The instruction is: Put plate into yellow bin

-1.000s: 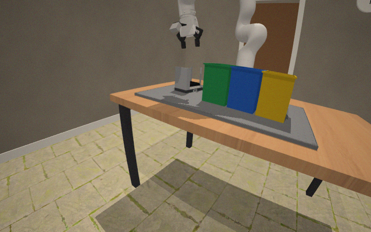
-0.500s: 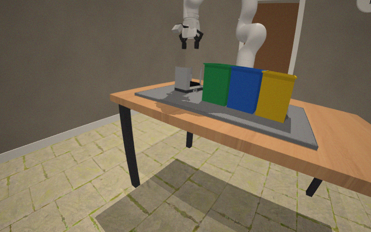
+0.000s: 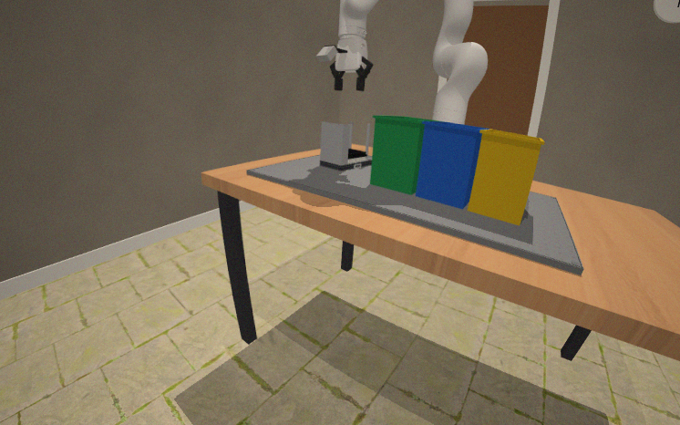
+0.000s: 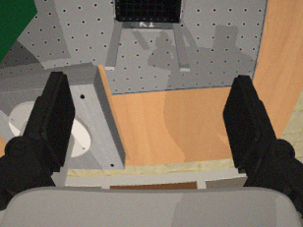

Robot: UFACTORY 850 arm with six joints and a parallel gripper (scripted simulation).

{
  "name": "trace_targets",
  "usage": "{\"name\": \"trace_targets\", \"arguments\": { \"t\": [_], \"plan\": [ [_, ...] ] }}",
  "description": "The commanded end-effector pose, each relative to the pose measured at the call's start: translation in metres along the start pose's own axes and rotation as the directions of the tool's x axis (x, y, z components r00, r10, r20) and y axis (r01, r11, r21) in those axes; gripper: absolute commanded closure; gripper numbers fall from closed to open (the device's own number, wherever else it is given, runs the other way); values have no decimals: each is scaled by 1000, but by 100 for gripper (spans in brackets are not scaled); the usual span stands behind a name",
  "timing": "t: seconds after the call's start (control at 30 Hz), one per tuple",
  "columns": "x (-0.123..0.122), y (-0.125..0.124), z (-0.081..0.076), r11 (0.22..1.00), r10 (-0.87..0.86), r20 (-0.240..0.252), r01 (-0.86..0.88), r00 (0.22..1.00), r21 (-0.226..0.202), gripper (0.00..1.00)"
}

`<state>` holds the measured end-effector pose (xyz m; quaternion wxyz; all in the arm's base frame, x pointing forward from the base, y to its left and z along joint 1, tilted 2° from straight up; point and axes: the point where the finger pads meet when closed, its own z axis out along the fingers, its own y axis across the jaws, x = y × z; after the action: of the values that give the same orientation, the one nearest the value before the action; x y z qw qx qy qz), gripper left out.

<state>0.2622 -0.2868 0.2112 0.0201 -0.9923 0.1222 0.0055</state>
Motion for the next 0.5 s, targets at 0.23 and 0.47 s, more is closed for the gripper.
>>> {"name": "trace_targets", "arguments": {
  "t": [0.23, 0.47],
  "plan": [
    [1, 0, 8, 1000, 0, -2, 0, 1000, -1, 0],
    [1, 0, 16, 1000, 0, -2, 0, 1000, -1, 0]
  ]
}}
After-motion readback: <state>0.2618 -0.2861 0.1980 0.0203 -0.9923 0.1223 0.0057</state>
